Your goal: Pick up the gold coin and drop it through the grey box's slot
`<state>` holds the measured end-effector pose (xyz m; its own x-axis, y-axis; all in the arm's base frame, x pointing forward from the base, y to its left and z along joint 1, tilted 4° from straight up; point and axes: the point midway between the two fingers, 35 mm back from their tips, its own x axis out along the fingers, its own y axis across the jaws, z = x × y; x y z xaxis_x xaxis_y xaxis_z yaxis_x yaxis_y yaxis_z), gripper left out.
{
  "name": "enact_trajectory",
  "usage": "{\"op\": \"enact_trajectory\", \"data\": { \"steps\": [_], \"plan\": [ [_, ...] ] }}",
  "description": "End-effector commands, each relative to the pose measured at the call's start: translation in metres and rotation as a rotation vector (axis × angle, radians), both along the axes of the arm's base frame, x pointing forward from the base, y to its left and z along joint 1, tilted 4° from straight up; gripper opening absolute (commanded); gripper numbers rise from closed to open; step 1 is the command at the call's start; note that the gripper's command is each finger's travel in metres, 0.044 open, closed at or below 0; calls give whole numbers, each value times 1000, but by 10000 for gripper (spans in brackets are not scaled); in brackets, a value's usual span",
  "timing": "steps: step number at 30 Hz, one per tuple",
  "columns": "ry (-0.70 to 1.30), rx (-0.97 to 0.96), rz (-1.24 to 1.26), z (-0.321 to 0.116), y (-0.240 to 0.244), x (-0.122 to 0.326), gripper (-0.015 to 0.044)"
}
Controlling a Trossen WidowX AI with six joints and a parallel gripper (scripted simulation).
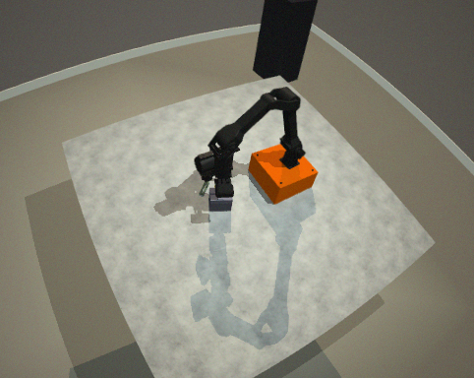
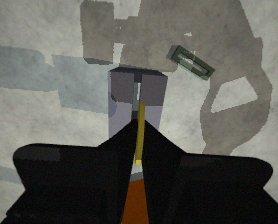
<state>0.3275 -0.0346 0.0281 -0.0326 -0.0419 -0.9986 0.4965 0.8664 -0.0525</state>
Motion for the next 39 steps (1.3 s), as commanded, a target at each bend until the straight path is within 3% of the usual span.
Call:
{"op": "enact_trajectory", "data": {
  "steps": [1, 39],
  "plan": [
    [0, 0, 4, 0, 0, 1, 0],
    [0, 0, -1, -7, 5, -3, 0]
  ]
}}
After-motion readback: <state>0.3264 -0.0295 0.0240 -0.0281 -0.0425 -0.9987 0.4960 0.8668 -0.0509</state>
